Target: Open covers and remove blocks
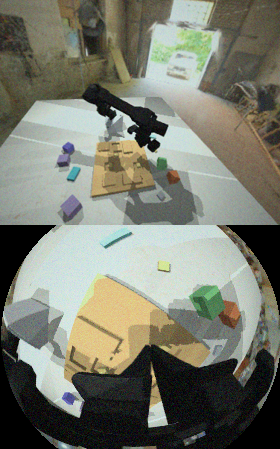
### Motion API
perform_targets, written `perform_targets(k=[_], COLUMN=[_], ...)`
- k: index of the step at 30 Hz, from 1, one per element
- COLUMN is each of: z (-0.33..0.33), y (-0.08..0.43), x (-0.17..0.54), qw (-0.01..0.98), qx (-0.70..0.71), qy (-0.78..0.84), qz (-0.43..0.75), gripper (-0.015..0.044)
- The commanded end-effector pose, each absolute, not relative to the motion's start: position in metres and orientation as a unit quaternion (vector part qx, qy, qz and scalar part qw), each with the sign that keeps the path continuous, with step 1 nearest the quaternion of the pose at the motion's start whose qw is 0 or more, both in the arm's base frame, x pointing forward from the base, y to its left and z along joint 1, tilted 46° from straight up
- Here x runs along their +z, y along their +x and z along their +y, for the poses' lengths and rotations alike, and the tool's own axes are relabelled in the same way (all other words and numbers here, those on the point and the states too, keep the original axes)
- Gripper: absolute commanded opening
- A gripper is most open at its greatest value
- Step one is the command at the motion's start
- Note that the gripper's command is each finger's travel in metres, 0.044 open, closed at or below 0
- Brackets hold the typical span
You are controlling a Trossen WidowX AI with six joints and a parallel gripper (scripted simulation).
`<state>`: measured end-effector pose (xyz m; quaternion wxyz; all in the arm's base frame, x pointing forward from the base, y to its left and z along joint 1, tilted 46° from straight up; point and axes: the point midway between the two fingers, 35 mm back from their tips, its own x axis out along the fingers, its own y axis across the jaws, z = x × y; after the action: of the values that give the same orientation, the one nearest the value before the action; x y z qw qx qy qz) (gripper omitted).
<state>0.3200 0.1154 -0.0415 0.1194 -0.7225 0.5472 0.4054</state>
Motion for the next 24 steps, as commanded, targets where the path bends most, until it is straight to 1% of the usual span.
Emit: perform_targets(k=[1,19,24], z=[0.095,0.018,0.013], y=[0.318,0.288,0.285], x=[-0.024,0.034,0.037], qw=[0.109,0.074,0.071], qx=[0.410,0.426,0.427], qy=[-0.724,-0.726,-0.726], qz=[0.545,0.534,0.534], gripper=[0.0000,0.0000,0.0000])
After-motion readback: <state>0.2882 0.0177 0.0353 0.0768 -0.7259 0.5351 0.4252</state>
